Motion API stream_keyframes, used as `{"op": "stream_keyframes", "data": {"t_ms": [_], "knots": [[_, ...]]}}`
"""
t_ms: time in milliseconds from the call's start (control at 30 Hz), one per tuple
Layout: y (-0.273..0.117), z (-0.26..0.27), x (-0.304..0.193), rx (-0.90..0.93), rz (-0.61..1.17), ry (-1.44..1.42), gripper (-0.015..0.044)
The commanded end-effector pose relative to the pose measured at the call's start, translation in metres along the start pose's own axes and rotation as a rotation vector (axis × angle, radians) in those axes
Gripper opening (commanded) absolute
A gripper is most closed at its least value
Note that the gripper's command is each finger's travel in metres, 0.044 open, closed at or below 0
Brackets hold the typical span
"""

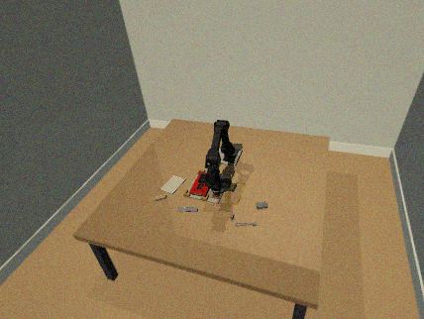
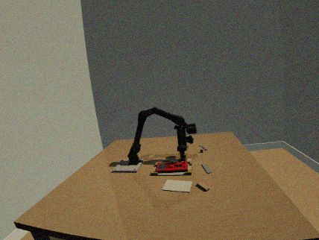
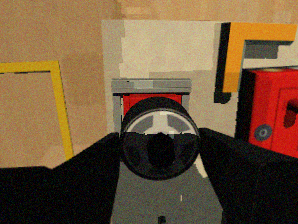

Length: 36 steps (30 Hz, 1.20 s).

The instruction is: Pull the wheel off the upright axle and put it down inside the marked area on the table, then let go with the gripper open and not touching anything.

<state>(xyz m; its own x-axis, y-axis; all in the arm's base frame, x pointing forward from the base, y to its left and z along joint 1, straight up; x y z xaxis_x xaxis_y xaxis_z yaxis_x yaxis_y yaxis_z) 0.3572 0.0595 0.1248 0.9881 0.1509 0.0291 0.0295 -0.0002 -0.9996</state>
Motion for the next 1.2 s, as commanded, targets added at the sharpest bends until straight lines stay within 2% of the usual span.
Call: {"op": "stream_keyframes", "data": {"t_ms": [0, 1167], "knots": [[-0.003, 0.0, 0.0, 0.001, 0.0, 0.001, 0.0], [-0.015, 0.0, 0.0, 0.003, -0.002, 0.002, 0.0]]}}
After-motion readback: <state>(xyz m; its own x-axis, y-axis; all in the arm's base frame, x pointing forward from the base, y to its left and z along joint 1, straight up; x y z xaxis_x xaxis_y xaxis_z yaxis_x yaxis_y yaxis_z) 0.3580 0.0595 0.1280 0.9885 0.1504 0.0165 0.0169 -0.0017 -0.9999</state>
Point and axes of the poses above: the point midway between the two fingers, 35 mm back from their tips, its own y axis out along the fingers, its own z axis across the jaws, x = y × z, the point moved 5 cm from there along -y, back along the fingers, and after that the axes turned 4 degrees about -y, right-handed, at the moved point
